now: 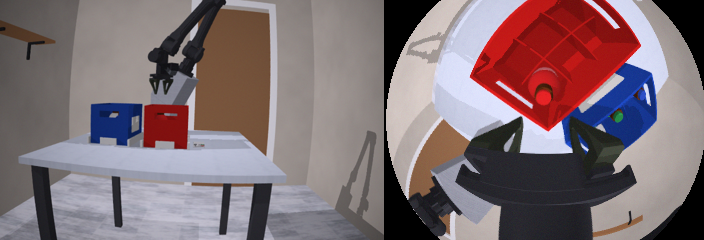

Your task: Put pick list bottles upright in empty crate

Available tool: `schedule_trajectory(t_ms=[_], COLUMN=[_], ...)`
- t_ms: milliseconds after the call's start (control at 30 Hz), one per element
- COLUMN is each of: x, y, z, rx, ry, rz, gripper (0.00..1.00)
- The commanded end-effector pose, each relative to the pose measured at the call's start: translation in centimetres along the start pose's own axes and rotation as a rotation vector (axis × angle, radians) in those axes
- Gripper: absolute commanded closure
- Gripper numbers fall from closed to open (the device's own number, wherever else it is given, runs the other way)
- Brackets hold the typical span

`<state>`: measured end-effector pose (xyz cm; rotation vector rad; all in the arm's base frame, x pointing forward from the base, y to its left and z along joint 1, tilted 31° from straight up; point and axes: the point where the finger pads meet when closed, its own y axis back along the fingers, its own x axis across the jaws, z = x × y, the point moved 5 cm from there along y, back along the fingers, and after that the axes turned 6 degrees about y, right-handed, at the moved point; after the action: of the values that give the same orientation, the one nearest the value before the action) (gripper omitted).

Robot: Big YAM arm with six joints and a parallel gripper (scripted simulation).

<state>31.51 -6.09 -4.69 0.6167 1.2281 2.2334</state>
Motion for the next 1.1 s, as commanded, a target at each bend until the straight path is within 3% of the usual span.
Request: schedule_trajectory(t_ms=[0,67,1067], x=[-0.9,-2.3,-14.9], y=[-0.3,0.2,0.4], z=[0.9,-0.2,-4.9], rx=[0.001,-0.004,-0.002], ry=[0.01,0.0,0.001], rz=[0.009,-0.007,-0.014], gripper=[0.39,0.39,0.39])
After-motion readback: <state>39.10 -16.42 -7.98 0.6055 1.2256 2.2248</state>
